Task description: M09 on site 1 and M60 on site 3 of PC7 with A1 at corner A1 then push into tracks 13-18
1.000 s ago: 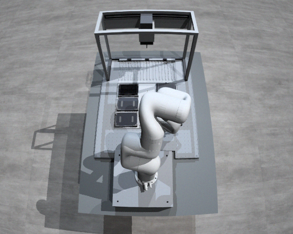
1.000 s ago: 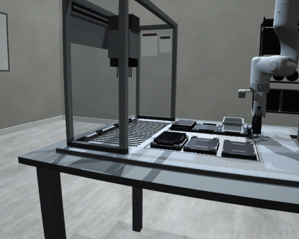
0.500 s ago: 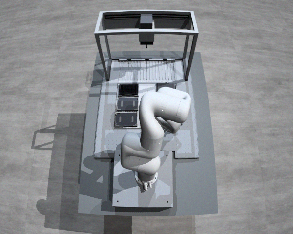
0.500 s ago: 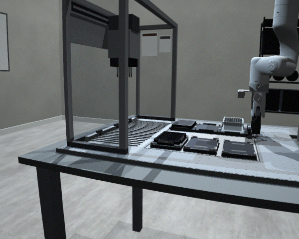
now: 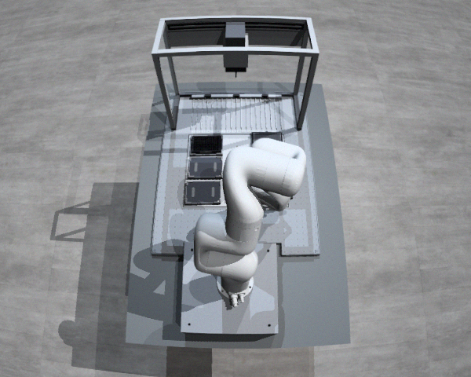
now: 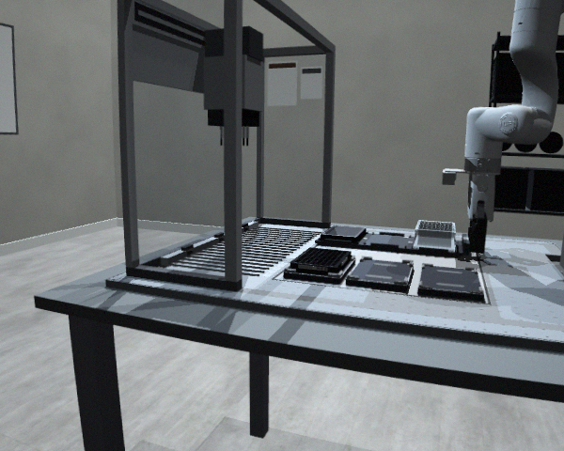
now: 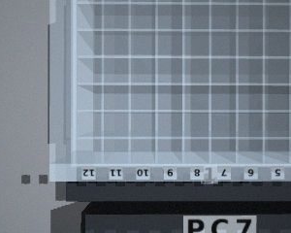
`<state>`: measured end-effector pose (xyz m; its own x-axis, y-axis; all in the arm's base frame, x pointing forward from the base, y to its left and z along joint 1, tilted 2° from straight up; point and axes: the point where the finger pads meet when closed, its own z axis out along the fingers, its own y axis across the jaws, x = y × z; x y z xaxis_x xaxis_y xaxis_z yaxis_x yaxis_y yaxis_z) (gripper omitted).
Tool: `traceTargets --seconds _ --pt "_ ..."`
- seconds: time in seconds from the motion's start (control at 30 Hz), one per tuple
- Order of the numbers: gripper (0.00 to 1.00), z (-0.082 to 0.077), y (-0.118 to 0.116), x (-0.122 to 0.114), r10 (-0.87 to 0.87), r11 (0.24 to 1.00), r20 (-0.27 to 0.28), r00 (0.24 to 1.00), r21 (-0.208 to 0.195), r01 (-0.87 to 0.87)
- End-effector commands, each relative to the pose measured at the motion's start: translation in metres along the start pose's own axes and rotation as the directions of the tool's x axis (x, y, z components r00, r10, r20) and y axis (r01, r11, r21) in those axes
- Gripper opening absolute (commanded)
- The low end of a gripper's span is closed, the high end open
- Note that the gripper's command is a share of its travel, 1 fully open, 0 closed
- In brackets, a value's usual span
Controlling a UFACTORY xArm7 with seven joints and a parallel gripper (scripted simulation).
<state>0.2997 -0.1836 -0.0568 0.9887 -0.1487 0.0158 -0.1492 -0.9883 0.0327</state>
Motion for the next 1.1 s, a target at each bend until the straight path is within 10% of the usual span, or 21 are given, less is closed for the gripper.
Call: traceTargets --seconds 0.0,1.07 --pt "0.82 -0.001 0.0 0.007 0.0 1.0 -0.003 1.0 -0.001 0.0" --pt "0.82 -0.001 0.0 0.035 0.0 1.0 -0.003 1.0 -0.001 0.0"
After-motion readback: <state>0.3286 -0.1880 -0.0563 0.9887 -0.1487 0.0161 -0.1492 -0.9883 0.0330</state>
